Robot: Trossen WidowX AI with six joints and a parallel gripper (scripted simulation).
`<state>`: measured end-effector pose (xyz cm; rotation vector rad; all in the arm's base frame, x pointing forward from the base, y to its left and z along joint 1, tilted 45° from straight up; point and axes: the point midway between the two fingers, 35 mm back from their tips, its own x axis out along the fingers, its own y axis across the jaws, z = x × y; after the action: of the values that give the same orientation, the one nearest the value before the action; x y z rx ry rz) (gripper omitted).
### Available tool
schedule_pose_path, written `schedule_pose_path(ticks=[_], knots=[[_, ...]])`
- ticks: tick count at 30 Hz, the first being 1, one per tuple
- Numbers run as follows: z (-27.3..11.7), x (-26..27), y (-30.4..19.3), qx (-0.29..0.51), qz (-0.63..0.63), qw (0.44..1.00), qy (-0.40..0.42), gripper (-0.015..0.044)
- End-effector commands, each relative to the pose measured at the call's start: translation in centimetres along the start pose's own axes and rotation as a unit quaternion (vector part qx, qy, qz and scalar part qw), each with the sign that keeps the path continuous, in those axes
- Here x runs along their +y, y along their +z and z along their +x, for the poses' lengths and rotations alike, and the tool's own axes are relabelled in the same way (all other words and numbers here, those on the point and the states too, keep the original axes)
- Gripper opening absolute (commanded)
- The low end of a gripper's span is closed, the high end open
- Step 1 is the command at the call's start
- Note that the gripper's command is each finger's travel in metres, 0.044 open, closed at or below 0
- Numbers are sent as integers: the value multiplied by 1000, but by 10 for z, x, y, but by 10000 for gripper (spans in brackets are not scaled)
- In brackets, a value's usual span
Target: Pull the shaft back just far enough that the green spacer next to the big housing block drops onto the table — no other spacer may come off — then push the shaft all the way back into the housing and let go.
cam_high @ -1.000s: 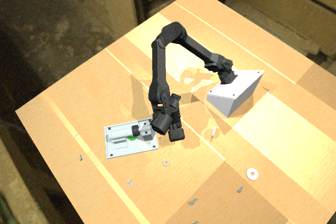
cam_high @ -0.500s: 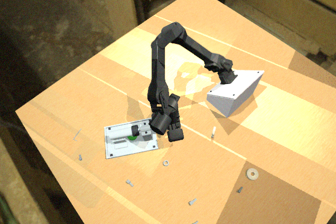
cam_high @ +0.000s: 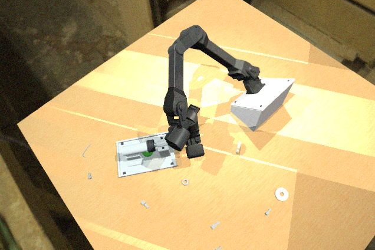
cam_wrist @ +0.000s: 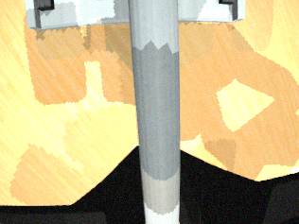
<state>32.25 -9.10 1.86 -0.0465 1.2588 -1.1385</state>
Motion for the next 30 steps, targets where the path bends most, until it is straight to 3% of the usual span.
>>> schedule_pose_path(ticks=[1, 30], knots=[[0, -1, 3, -3, 0, 1000, -2, 0], [0, -1, 11, -3, 0, 1000, -2, 0]])
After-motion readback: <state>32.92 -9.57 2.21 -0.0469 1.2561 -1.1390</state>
